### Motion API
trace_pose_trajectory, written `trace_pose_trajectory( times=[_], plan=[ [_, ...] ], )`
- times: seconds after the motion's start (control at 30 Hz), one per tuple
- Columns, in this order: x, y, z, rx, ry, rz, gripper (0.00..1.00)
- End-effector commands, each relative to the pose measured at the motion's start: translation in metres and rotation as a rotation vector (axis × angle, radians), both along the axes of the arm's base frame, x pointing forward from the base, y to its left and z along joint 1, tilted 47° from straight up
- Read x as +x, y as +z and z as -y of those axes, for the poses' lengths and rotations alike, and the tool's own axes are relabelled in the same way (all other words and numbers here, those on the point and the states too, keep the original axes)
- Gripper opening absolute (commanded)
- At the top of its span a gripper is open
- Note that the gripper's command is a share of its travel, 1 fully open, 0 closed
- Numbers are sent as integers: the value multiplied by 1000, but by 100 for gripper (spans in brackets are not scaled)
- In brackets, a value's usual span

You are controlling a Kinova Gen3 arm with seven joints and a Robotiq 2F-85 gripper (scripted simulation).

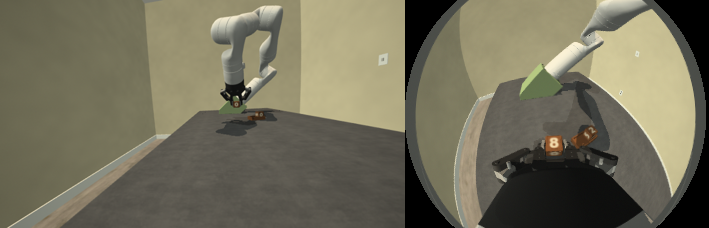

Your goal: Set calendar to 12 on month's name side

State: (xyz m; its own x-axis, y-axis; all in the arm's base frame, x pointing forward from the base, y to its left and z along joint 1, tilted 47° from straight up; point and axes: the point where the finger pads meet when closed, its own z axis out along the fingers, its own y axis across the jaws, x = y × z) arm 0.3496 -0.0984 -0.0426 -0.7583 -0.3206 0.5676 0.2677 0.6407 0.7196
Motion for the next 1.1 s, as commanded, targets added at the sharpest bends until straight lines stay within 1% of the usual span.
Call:
trace_pose_trajectory(
  times=[0.0,0.63,1.07],
  plan=[
    [0,0,1,-1,-1,1,26],
    [1,-3,-3,-1,-1,1,26],
    [3,-14,-15,-1,-1,1,26]
  ],
)
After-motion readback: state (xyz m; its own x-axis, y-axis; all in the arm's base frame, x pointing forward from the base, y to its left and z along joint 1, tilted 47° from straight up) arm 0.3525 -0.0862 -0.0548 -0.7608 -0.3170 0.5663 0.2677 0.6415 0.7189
